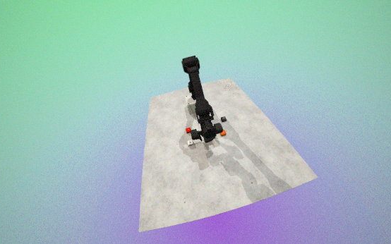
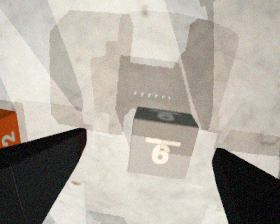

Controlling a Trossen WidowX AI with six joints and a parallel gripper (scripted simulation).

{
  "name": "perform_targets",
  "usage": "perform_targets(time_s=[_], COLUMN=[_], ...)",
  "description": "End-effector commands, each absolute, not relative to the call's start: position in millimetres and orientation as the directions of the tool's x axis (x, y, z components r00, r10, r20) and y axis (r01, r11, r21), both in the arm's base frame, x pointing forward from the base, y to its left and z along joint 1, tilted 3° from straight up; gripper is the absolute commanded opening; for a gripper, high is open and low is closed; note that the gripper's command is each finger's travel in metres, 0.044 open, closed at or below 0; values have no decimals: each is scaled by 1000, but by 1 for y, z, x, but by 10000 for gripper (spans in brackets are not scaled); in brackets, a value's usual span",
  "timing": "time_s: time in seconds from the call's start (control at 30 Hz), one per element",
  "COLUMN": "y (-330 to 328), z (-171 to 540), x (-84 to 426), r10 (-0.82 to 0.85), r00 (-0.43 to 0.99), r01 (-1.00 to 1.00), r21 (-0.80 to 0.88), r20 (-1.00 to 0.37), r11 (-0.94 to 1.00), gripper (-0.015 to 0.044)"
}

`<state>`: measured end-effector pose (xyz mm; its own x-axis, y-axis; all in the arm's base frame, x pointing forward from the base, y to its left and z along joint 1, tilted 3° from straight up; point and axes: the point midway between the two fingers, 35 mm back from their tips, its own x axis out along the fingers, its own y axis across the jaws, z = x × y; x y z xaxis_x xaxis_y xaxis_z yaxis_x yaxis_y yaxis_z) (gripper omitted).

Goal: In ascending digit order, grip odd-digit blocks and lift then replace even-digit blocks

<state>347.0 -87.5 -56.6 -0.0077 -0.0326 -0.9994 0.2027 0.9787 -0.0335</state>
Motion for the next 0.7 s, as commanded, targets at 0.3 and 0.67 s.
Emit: perform_targets(time_s=[0.3,0.67], y=[-88,-88], z=[-58,-58], x=[347,347], r10=[-36,-36], r00=[-8,-8], r01=[199,199], r21=[-36,-36], r20=[-999,-999], r11=[979,979], gripper=[120,120])
